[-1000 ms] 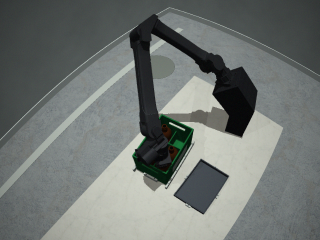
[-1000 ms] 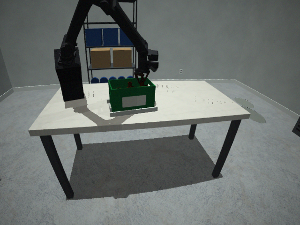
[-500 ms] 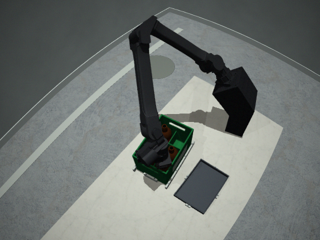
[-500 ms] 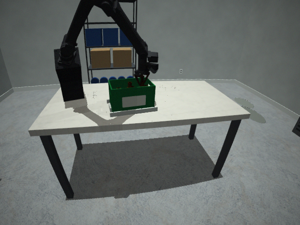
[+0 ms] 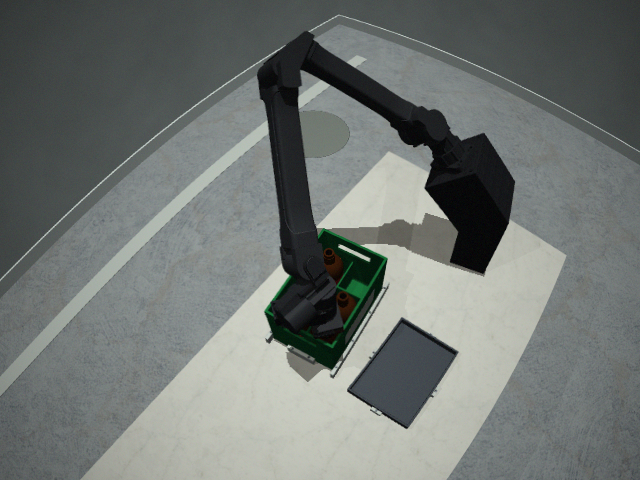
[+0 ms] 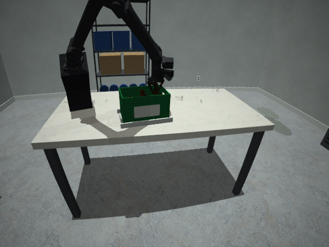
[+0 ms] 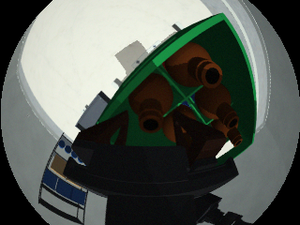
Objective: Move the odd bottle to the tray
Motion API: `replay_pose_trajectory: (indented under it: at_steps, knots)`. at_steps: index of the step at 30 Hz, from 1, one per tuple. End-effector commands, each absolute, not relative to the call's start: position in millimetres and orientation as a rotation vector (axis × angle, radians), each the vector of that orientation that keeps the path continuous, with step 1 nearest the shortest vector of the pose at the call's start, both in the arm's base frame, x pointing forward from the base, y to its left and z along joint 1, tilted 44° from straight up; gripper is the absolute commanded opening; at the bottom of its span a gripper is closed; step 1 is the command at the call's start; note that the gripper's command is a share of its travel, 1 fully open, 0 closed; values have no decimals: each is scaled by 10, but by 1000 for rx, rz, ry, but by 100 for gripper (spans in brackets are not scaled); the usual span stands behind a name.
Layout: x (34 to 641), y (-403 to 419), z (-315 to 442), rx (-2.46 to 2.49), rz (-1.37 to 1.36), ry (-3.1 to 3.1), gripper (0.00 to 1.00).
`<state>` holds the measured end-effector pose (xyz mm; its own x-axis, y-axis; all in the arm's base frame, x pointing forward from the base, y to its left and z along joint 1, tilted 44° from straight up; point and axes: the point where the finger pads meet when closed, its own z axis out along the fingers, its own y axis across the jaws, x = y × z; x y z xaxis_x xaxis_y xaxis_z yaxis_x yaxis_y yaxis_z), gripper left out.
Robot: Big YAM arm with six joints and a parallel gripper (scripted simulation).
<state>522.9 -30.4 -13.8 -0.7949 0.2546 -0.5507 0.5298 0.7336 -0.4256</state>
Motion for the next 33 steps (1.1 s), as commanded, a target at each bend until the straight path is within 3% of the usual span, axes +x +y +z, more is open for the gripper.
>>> replay_pose_trajectory:
  at_steps: [1, 28, 29, 33]
  knots:
    - [5276, -342, -132, 597, -797, 2468, 61]
    - [5276, -342, -132, 597, -797, 2468, 61]
    - [5276, -342, -132, 597, -797, 2468, 0]
    - [5273, -337, -131, 595, -798, 2469, 0]
